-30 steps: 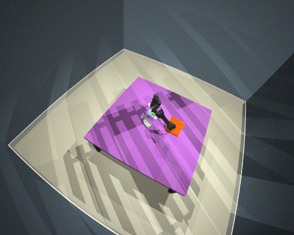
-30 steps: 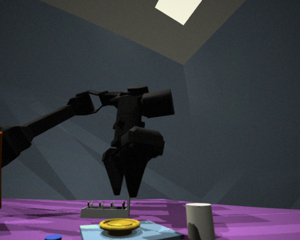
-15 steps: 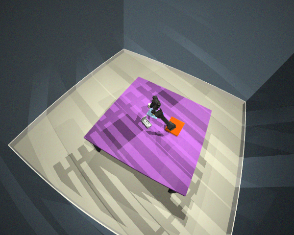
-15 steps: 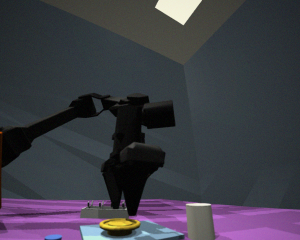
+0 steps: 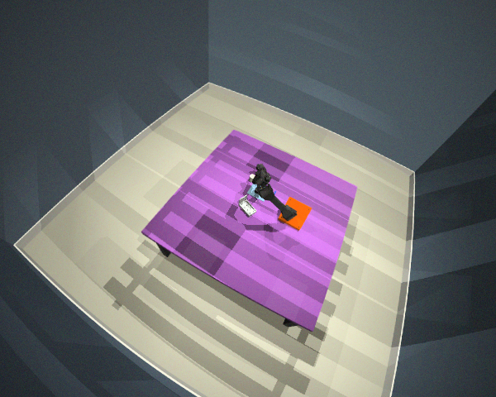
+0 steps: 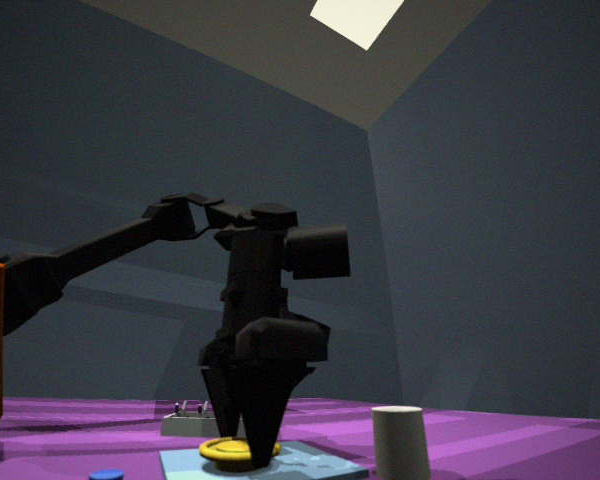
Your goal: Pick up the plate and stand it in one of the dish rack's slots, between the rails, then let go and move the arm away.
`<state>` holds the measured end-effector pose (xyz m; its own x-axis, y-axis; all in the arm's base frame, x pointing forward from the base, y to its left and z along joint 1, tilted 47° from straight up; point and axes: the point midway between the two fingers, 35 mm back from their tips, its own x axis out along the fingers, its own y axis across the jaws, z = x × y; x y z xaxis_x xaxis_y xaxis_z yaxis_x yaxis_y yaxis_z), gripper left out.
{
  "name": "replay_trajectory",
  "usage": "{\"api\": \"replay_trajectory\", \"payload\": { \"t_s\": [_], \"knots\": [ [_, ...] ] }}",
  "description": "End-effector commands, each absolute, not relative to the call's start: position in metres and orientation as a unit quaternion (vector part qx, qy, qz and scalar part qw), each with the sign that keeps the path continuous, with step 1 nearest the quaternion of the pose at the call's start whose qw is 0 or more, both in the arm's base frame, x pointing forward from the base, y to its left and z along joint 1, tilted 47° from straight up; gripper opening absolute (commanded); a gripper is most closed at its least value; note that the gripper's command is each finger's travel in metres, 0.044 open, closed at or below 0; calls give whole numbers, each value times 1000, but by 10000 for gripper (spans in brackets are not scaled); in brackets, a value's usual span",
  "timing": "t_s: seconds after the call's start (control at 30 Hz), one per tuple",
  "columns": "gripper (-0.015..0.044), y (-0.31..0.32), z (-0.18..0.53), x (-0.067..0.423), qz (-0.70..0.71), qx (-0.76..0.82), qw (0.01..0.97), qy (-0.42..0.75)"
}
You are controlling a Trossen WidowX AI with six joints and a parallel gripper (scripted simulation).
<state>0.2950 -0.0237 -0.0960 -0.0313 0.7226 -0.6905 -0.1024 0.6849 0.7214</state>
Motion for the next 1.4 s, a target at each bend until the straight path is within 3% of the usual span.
{"api": "replay_trajectory", "payload": {
  "t_s": [0.0,0.3,0.63,1.03,1.37],
  "knots": [
    [400,-18,-99,293,317,244,651,645],
    [381,-18,-99,293,317,244,651,645],
    [315,-18,-99,293,317,244,651,645],
    [0,-57,-69,303,313,242,653,646],
    [0,-95,-35,307,311,242,655,645]
  ]
}}
